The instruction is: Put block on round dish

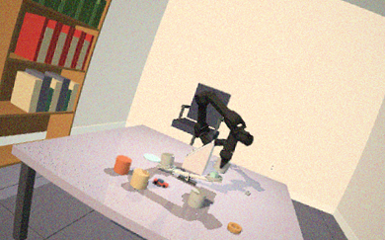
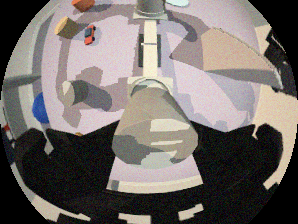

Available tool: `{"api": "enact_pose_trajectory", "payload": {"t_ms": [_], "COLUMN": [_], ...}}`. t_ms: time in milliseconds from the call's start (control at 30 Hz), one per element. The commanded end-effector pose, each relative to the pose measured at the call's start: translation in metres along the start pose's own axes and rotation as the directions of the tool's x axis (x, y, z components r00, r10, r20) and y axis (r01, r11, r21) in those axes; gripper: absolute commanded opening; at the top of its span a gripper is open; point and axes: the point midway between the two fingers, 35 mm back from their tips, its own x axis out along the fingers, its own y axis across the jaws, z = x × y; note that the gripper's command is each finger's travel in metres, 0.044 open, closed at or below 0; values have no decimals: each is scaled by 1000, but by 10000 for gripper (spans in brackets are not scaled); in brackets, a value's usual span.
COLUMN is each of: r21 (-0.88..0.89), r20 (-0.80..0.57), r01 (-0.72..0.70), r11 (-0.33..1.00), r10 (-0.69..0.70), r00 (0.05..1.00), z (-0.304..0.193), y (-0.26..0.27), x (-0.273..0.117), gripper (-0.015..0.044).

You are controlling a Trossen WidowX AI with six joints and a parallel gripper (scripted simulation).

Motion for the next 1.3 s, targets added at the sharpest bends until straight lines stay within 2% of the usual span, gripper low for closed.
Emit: {"api": "enact_pose_trajectory", "payload": {"t_ms": [0, 567, 1267], "r21": [12, 13, 1], "r20": [-15, -12, 2], "r01": [-10, -10, -2], "r11": [1000, 1000, 1000], "r10": [11, 10, 2], "r00": [1000, 1000, 1000], "z": [0, 3, 2], "y": [2, -2, -3], "x": [-12, -33, -26], "gripper": [0, 0, 0]}}
